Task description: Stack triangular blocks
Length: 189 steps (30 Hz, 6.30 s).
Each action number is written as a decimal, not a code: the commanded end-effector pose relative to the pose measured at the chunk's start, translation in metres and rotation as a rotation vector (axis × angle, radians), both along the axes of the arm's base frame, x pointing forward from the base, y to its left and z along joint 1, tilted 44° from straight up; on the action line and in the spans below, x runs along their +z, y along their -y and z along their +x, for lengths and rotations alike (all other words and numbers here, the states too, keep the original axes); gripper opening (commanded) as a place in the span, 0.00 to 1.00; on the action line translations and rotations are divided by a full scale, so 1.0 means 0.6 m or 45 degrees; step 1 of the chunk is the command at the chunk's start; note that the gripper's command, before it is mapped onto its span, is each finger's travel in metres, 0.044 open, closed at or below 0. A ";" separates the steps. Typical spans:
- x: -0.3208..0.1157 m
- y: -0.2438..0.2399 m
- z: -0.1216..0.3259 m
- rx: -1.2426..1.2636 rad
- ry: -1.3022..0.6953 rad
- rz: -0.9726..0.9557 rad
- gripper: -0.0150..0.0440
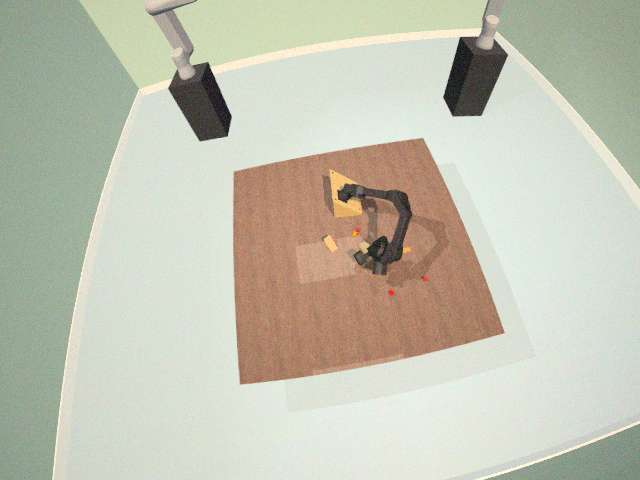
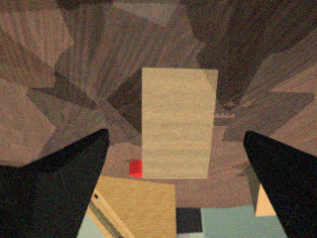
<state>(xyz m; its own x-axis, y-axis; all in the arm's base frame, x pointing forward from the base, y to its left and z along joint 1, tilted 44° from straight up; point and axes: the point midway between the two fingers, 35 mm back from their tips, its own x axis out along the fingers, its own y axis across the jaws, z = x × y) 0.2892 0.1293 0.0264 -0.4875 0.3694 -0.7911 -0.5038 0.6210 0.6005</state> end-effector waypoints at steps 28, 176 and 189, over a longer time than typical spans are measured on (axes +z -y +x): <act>-0.010 -0.008 -0.009 -0.006 -0.023 0.002 1.00; 0.104 0.119 -0.023 -2.605 -1.364 -1.008 0.25; 0.104 0.121 -0.026 -2.991 -1.757 -1.175 0.25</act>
